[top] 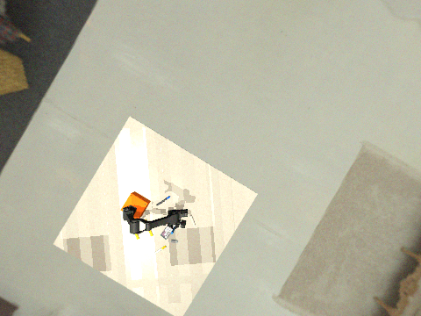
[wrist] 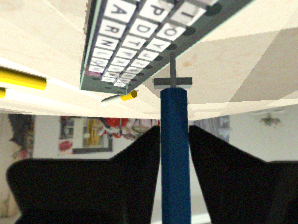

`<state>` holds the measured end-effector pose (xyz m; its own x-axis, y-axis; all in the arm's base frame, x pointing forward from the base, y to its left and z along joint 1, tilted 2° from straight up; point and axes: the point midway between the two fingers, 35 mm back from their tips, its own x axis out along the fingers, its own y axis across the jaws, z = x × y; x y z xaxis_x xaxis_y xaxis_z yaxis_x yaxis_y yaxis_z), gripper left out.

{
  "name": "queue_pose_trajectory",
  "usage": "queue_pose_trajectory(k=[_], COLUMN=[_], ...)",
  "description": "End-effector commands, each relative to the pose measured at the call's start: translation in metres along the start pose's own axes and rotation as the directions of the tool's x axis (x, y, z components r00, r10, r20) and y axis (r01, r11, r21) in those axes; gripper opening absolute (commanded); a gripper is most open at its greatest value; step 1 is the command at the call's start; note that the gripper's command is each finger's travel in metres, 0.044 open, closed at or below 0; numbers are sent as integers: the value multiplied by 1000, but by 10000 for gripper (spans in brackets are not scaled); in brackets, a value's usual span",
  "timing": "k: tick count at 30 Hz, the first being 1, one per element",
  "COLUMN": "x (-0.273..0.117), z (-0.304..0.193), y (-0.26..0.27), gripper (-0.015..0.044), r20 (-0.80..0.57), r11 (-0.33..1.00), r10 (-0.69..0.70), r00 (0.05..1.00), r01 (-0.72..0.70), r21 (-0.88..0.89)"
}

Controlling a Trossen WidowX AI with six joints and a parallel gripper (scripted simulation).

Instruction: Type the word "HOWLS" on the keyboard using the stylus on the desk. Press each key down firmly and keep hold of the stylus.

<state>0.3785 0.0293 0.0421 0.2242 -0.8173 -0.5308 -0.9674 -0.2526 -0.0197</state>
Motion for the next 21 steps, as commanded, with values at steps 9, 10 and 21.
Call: queue_pose_trajectory(k=[9, 10, 21], x=[3, 4, 7], z=[5, 6, 11], y=[0, 0, 0], gripper=[81, 81, 81], r20=[-3, -3, -3], r11=[1000, 1000, 1000], r10=[0, 0, 0], r00=[1000, 1000, 1000], r01=[0, 0, 0], r21=[2, 2, 2])
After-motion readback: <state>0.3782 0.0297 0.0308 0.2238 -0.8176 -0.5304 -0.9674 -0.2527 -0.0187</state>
